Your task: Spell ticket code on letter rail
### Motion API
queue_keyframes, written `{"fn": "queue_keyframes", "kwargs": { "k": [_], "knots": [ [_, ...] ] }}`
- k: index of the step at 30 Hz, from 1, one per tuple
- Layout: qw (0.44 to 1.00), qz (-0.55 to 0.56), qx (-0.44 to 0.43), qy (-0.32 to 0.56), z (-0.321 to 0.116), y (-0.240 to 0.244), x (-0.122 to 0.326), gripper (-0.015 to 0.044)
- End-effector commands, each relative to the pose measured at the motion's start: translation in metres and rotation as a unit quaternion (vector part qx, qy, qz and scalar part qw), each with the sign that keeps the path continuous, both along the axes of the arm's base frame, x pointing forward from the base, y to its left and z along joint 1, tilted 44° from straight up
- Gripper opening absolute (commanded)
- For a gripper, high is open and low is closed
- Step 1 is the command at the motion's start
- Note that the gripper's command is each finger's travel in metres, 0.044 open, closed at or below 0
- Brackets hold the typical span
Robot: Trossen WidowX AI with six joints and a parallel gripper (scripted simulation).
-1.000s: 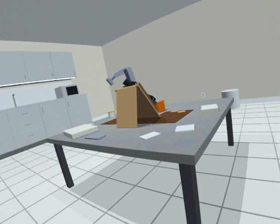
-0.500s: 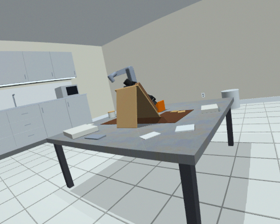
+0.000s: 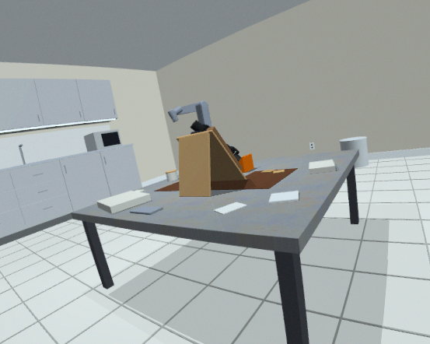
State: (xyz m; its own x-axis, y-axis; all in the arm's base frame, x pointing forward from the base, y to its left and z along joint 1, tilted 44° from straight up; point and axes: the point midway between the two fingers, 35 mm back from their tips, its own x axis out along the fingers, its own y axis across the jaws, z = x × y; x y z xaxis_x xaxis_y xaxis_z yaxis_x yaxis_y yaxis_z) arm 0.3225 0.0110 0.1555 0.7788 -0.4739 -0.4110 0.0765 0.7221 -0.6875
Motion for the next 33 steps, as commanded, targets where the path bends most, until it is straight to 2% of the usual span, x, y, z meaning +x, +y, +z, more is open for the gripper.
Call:
{"fn": "queue_keyframes", "kwargs": {
  "k": [1, 33],
  "knots": [
    [1.000, -0.003, 0.001, -0.002, -0.002, 0.001, 0.000, 0.0000],
    [1.000, -0.003, 0.001, -0.002, -0.013, 0.013, 0.001, 0.0000]
  ]
}}
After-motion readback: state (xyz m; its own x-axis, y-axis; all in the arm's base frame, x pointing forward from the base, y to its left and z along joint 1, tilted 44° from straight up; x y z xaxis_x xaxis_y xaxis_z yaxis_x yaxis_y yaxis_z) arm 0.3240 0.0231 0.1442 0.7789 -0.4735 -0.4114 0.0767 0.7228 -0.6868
